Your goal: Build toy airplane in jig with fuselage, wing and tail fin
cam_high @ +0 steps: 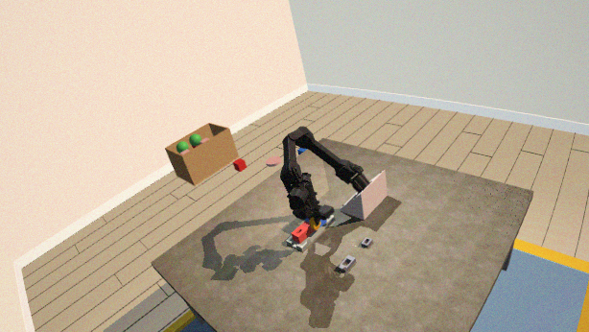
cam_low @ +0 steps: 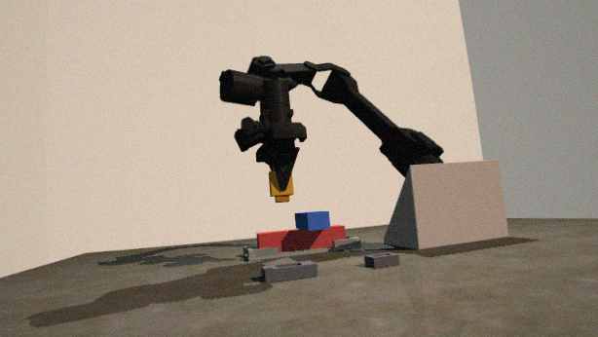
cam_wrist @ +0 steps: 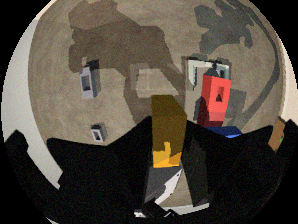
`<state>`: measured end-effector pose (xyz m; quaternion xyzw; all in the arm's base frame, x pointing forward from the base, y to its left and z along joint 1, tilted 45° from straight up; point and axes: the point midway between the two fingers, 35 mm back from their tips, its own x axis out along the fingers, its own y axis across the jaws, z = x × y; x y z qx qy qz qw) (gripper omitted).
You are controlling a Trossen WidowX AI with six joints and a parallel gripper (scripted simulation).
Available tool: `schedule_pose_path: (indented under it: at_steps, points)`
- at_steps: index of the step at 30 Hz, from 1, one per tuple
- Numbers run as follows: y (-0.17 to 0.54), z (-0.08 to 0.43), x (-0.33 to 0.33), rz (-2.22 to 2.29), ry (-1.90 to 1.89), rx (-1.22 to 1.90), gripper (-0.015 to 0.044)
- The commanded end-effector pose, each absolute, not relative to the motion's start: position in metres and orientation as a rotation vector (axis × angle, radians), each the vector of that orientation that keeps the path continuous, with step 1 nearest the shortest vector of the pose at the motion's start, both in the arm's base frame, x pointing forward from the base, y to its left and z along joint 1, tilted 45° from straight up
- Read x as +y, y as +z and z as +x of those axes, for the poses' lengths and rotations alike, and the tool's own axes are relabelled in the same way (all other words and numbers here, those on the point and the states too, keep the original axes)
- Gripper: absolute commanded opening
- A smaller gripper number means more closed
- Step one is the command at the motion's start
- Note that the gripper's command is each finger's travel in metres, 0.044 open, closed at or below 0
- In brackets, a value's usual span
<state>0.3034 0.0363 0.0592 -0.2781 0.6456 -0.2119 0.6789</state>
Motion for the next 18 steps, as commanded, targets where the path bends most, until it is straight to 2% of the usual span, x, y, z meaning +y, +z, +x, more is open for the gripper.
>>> schedule_pose_path:
  at_steps: [1, 18]
  points:
    - [0.067, 0.307, 0.028, -0.625, -0.481, 1.438, 0.0000]
    - [0.094, 0.318, -0.016, -0.634, -0.523, 1.427, 0.0000]
